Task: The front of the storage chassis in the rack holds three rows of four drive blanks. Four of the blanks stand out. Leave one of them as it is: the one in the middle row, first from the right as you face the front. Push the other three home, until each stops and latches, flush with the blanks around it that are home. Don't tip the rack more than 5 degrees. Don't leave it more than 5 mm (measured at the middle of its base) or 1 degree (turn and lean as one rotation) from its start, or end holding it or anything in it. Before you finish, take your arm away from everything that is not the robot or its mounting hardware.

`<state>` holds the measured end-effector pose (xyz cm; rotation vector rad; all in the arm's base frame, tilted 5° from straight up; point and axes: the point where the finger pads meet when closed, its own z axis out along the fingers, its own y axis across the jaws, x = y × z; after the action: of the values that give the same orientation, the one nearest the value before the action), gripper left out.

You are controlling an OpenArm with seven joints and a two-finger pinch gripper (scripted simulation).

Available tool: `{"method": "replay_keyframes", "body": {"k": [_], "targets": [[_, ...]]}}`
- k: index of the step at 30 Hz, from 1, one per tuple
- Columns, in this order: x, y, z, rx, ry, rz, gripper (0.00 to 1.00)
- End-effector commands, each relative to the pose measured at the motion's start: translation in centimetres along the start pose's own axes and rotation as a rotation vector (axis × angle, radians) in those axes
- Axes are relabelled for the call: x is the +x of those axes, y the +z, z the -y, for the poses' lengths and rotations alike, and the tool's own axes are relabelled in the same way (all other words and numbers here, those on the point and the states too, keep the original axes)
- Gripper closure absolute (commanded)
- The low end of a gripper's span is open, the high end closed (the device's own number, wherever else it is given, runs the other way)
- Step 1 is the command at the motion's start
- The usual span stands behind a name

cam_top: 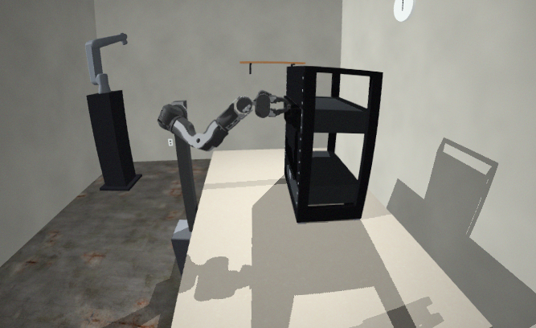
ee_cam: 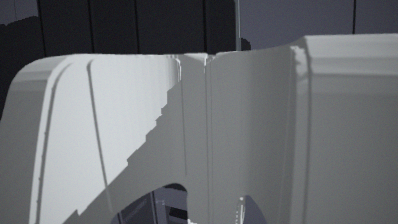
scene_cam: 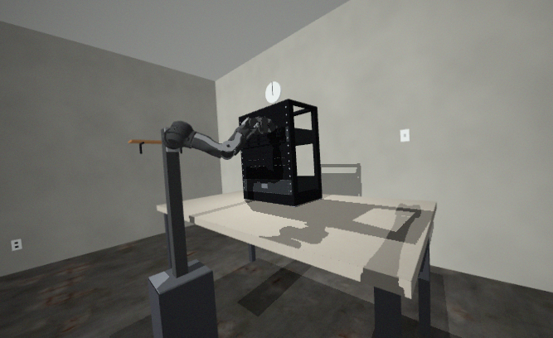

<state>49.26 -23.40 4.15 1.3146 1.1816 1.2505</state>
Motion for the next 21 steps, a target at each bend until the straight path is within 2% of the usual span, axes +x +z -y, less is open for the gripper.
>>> {"method": "replay_keyframes", "body": {"k": [1,21], "targets": [[0.08,0.25,-0.78,-0.031,-0.009,-0.001,1.00],[0.06,0.93,-1.06,-0.030,-0.009,-0.001,1.00]]}}
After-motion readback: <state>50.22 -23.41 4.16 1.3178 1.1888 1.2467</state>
